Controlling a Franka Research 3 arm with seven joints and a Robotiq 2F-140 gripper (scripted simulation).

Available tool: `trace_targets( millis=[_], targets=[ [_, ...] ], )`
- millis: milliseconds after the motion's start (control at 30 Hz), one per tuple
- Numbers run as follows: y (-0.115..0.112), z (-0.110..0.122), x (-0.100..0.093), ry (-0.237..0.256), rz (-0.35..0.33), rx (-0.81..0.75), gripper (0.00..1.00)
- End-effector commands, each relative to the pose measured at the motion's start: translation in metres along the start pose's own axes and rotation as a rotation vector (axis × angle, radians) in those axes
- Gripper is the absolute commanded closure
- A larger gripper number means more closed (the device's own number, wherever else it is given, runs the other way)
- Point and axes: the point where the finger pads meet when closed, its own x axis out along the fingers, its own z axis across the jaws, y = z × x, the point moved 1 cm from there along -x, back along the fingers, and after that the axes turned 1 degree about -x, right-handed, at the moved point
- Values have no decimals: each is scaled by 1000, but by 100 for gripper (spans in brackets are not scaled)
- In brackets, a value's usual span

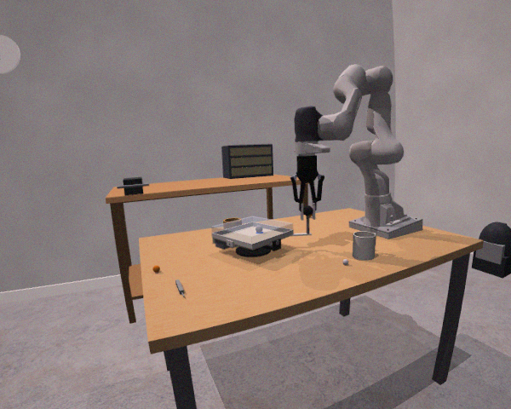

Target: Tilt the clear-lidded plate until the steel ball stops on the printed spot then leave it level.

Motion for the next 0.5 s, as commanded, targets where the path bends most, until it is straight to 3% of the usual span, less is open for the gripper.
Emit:
trace_targets(
  millis=[0,467],
  targets=[
    [4,3,-3,-7,6,0,100],
    [7,2,-2,-7,6,0,100]
  ],
)
